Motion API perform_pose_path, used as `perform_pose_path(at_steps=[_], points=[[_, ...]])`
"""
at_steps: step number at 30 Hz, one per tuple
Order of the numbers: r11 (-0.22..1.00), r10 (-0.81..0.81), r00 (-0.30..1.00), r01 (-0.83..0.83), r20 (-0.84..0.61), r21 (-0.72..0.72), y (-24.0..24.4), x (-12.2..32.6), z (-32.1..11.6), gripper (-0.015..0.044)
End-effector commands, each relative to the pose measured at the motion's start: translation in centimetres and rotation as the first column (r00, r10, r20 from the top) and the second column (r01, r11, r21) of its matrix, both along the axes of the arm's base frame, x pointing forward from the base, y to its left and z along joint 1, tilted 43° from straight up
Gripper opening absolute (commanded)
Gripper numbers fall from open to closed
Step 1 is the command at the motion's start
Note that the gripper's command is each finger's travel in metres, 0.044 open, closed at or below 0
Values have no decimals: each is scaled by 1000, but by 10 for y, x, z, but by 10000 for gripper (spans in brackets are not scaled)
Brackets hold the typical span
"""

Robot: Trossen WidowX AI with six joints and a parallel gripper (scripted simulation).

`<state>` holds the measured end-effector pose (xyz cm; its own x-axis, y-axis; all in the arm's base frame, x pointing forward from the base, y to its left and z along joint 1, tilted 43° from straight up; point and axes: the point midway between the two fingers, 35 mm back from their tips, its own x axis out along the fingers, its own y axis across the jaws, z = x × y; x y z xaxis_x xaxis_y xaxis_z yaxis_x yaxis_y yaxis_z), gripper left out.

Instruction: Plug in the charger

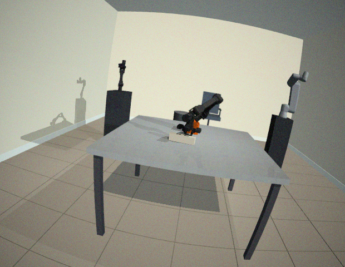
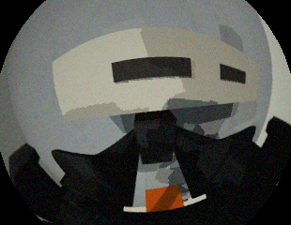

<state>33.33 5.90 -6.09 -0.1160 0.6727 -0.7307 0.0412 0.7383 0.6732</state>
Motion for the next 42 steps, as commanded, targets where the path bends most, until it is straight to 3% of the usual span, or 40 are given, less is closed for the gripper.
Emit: perform_pose_path(at_steps=[1,42], points=[[1000,-4,1000,4,0,4,1,3,1,0],[1000,-4,1000,4,1,4,1,15,0,0]])
